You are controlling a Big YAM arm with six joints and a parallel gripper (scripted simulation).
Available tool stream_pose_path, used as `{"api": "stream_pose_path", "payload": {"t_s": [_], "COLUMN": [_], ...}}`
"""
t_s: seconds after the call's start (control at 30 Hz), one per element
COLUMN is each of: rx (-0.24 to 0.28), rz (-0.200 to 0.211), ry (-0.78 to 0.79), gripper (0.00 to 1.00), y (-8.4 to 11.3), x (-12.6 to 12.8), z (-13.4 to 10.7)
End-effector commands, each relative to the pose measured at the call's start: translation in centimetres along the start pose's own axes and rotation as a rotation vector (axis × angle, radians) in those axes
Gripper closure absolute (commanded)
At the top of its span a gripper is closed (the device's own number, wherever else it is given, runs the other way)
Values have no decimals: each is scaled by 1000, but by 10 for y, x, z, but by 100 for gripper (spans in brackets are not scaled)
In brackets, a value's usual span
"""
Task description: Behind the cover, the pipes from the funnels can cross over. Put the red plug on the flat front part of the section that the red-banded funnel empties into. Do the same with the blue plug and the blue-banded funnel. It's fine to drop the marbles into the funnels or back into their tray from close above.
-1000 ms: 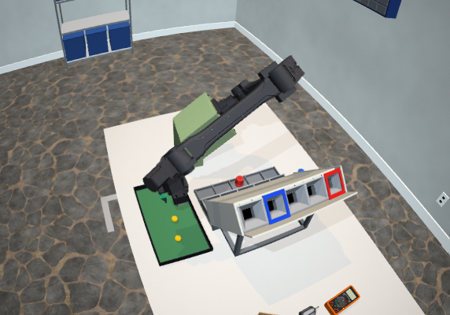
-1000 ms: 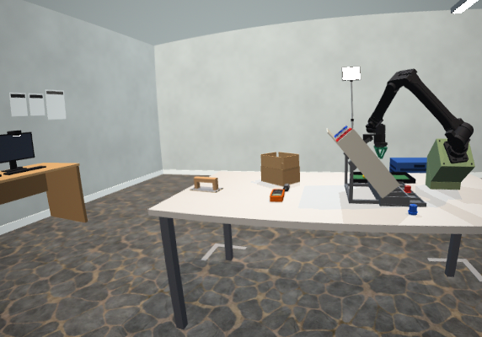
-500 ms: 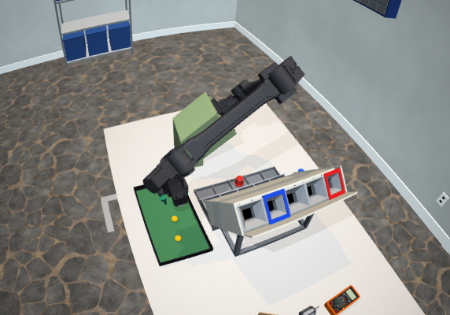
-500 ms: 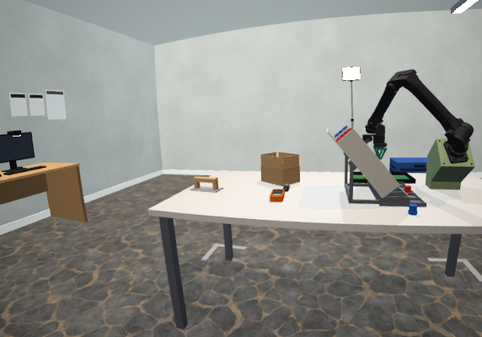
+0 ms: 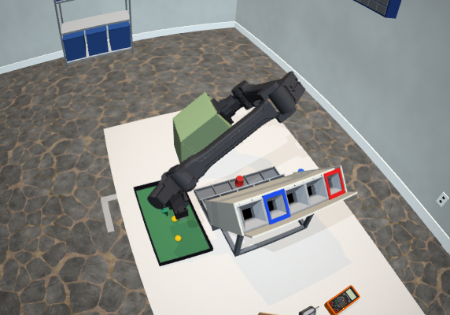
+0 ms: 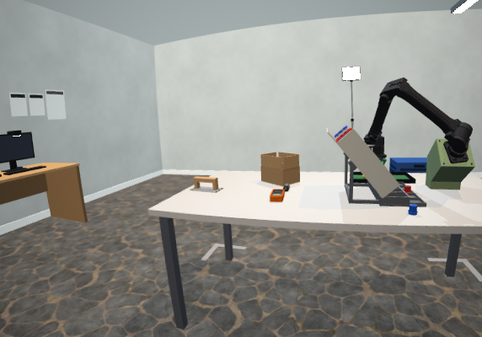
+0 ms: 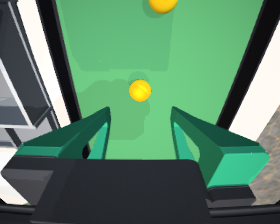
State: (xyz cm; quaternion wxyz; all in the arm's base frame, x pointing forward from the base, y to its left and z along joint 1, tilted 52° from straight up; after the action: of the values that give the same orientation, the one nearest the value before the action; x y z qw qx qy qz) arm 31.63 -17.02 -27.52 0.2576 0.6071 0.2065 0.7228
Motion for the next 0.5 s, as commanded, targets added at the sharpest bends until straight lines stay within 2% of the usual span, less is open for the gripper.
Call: {"api": "stream_pose_path", "payload": {"t_s": [0.0,0.17,0.2,0.47], "rx": [15,16,-22,-9], "rz": [6,7,-10,-3], "ry": [-35,-36,-48,-49], "gripper": [44,44,44,44], "y": [-25,-31,-15,-19], "x": [0,0,-6,-5], "z": [-5,-6,-5,-3]}}
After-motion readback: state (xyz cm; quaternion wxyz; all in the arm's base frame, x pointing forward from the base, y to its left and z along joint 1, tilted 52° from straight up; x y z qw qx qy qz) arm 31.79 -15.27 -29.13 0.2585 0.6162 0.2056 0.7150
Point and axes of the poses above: the point where the finger pads meet when closed, its own y axis back along the fingers, its own x axis across the jaws, z = x × y, the point moved 7 cm from there along y, back along the fingers, and after that the axes turned 7 degrees about y, right-handed, at the moved point
